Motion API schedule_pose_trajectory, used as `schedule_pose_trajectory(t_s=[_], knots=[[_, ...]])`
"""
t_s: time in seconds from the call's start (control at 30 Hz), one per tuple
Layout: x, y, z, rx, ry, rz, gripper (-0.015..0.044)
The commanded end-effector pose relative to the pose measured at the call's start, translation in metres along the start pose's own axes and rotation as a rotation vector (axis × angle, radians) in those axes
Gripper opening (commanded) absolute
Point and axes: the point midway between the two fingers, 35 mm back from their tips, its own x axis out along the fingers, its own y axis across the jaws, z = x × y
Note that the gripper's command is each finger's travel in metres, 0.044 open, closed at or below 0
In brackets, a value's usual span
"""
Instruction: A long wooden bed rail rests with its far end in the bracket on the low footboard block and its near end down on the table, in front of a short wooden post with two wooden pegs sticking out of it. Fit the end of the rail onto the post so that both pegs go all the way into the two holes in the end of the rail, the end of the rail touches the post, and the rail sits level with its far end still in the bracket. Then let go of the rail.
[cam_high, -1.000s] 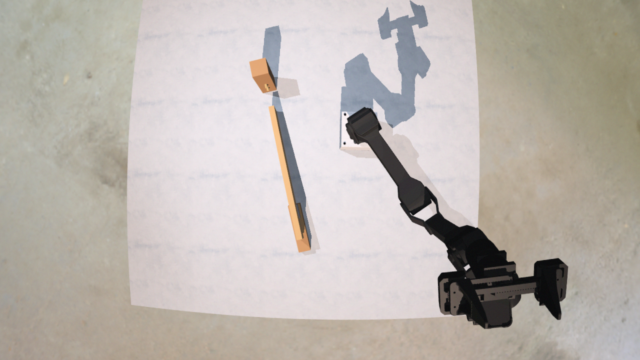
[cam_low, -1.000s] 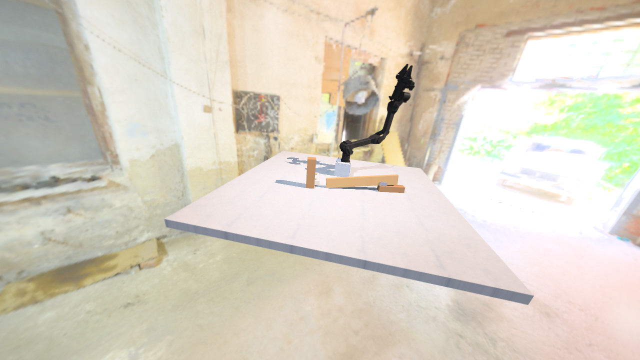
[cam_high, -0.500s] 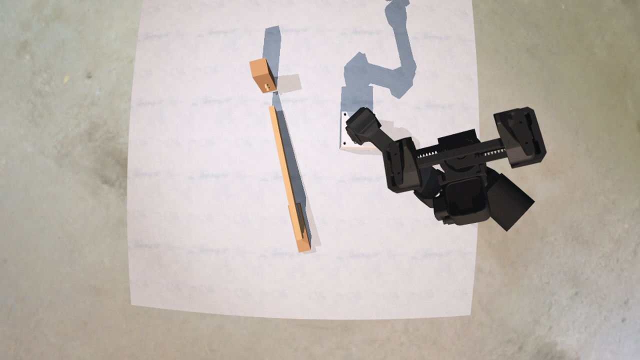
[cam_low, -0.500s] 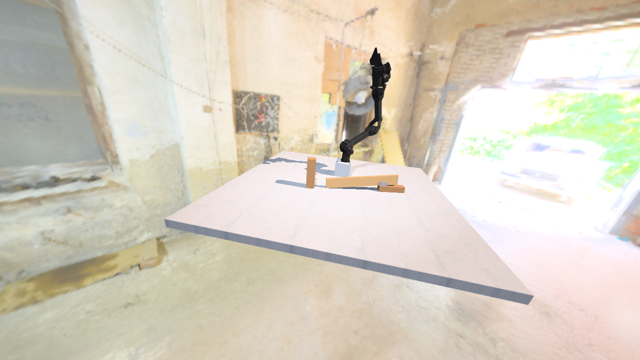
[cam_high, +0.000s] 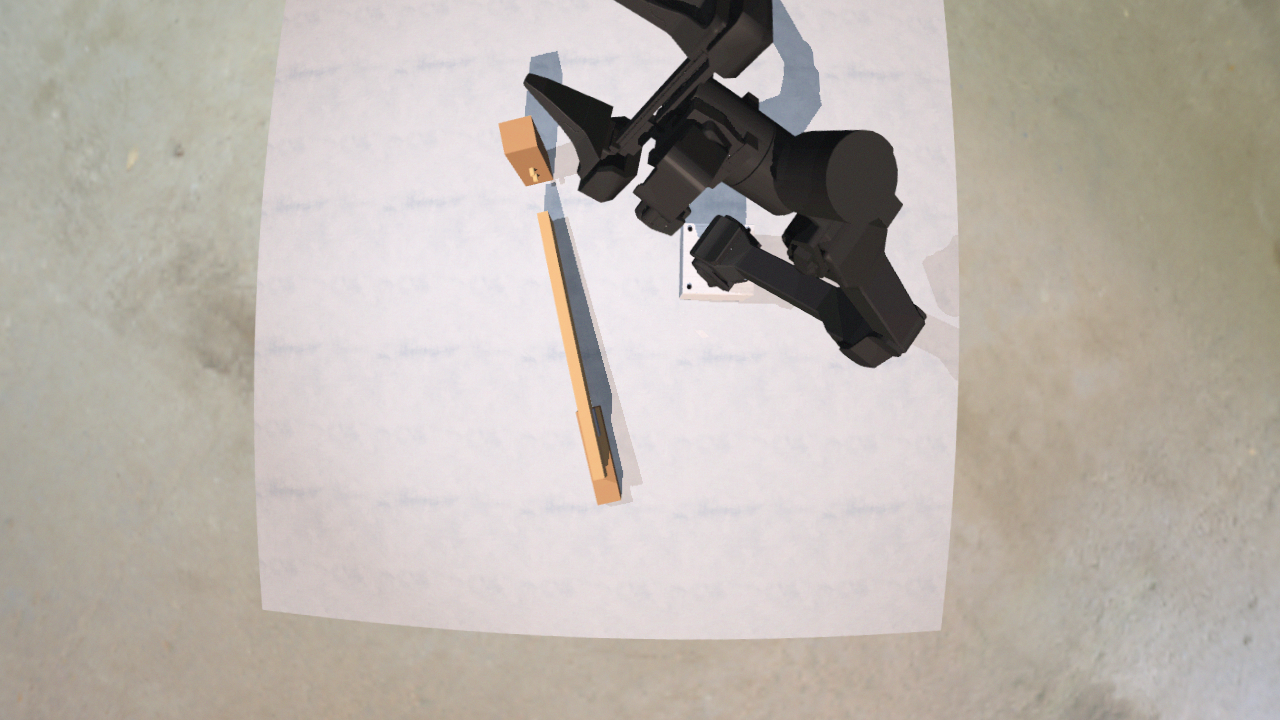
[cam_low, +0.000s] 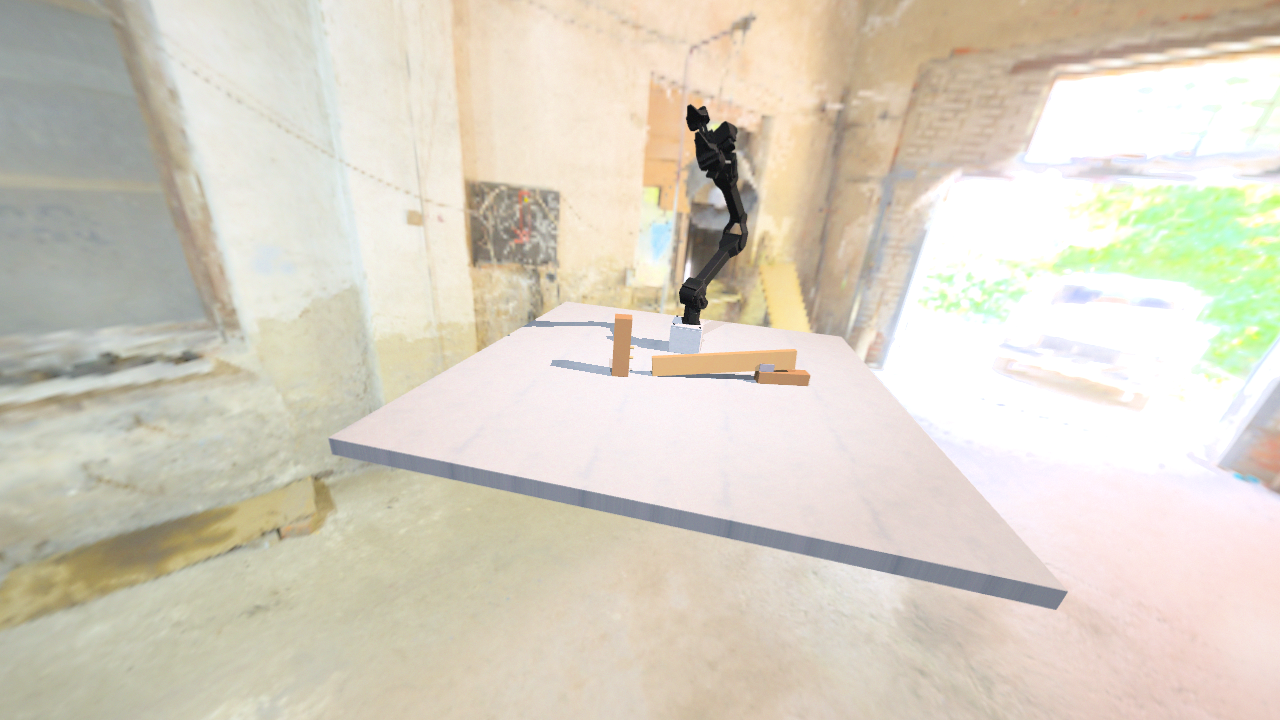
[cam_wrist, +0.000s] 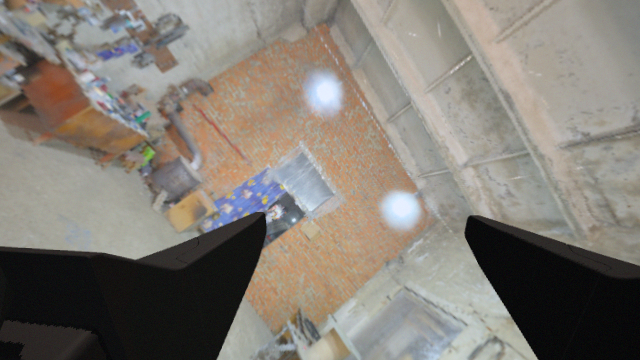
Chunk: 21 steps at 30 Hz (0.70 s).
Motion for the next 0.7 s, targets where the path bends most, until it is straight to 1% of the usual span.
schedule_pose_trajectory(t_s=[0.0, 0.17, 0.33, 0.5, 0.67], knots=[[0.033, 0.055, -0.037, 0.0, 0.07, 0.179, 0.044], [0.055, 0.118, -0.068, -0.024, 0.124, 0.37, 0.044], [0.064, 0.181, -0.095, -0.08, 0.168, 0.559, 0.044], [0.059, 0.252, -0.123, -0.173, 0.2, 0.781, 0.044], [0.04, 0.321, -0.147, -0.277, 0.206, 1.014, 0.044]])
